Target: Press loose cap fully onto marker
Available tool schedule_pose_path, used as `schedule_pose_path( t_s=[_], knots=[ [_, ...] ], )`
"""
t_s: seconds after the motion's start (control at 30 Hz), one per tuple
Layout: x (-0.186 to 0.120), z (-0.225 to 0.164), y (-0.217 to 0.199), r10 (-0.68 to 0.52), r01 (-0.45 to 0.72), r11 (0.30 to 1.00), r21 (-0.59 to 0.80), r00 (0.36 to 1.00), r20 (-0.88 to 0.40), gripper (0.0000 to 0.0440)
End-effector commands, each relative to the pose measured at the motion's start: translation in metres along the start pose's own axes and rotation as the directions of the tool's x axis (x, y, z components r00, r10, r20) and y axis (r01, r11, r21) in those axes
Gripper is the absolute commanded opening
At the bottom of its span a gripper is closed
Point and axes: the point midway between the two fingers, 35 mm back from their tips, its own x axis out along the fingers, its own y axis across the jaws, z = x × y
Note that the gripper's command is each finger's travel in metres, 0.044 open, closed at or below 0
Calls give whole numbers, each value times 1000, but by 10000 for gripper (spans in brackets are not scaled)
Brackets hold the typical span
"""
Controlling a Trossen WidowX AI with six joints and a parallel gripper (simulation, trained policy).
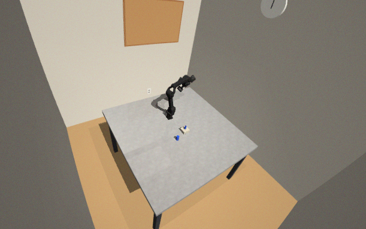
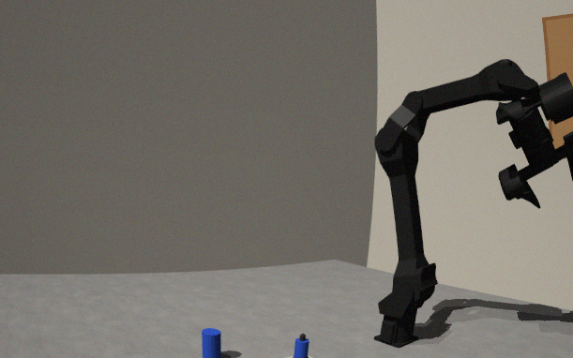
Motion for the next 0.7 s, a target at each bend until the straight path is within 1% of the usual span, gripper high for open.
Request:
schedule_pose_path(
  t_s=[0.0, 0.13, 0.17, 0.2, 0.67],
  knots=[
    [-1, -2, 0, 0, 0, 1000, 6, 1000, -7, 375],
    [-5, -12, 0, -3, 4, 1000, 30, 999, -36, 276],
    [-6, -14, 0, -4, 6, 999, 36, 999, -43, 256],
    [-7, -17, 0, -5, 7, 999, 42, 999, -49, 249],
    [-26, -54, -1, -19, 37, 991, 126, 990, -141, 283]
  ],
)
